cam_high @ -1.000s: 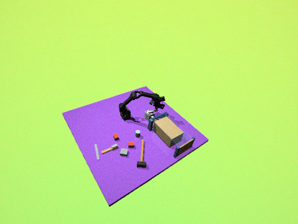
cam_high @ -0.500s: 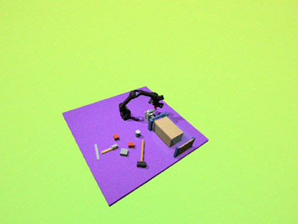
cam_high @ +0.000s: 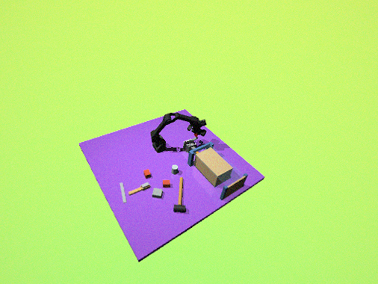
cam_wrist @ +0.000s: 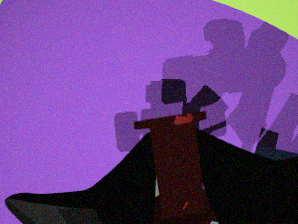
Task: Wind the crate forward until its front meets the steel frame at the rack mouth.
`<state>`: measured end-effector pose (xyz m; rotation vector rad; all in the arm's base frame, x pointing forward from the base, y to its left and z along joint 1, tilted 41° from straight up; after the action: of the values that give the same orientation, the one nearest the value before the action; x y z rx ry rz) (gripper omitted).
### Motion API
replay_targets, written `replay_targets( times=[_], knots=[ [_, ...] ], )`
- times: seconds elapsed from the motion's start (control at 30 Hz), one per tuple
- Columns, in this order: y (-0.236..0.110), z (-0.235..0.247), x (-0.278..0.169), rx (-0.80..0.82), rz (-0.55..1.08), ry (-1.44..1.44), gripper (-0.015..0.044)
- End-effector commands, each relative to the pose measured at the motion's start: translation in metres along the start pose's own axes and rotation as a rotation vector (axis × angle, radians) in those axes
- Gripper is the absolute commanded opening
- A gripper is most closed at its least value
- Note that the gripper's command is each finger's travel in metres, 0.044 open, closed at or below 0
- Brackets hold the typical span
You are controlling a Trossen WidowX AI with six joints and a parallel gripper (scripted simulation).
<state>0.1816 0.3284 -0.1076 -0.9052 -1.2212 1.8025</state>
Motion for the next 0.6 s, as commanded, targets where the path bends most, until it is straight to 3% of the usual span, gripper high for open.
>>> replay_targets(
  times=[0.0, 0.57],
  knots=[
    [0.002, 0.021, 0.005, 0.047, 0.006, -0.014, 0.0],
    [0.001, 0.043, 0.005, 0.048, 0.006, -0.014, 0.0]
  ],
)
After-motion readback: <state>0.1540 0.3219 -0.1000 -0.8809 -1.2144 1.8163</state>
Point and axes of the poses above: the point midway between the two fingers, 35 mm back from their tips, its own y axis out along the fingers, its own z axis across the jaws, x = y × z, the point moved 7 cm from there along -y, back along the fingers, and after that the axes turned 6 degrees about -y, right-handed, at the moved point
